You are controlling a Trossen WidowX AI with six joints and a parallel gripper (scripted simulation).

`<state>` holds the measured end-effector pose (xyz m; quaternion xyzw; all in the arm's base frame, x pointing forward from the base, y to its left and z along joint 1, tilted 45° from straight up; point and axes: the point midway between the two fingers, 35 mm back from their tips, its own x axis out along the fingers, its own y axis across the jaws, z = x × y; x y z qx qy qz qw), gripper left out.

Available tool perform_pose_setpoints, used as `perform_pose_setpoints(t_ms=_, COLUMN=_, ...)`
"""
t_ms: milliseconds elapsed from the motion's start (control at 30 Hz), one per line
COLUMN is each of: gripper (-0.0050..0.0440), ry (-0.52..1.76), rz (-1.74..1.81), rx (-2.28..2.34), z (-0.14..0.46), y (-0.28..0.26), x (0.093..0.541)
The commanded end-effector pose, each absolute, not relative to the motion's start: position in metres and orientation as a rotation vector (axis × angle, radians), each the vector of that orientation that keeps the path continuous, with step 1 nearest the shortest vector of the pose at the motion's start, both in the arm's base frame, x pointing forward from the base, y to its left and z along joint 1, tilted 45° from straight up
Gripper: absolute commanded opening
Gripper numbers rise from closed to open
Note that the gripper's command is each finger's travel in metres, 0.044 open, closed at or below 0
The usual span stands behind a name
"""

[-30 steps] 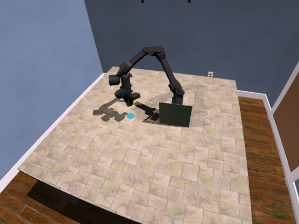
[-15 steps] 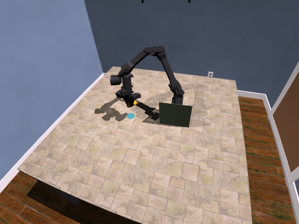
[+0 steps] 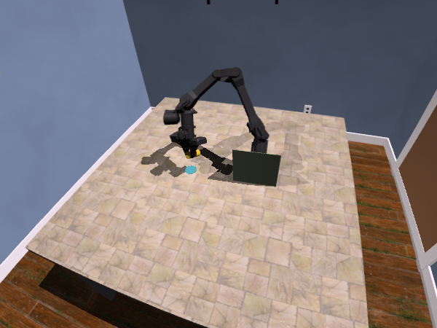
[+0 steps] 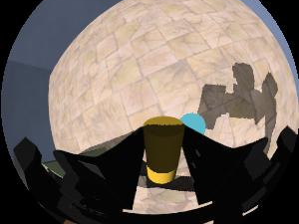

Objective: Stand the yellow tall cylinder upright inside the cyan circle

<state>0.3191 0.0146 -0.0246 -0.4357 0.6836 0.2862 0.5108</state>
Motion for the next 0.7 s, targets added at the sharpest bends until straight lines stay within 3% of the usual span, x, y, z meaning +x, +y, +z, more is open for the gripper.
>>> perform_pose_setpoints(t_ms=0, gripper=0.0105, ry=1.622, rz=0.714, rx=-1.026, z=-0.0241, y=0.0144, x=0.3173)
perform_pose_setpoints(t_ms=667, gripper=0.0105, ry=1.521, rz=0.809, rx=-0.931, z=-0.0275, y=0.0135, x=0.3161)
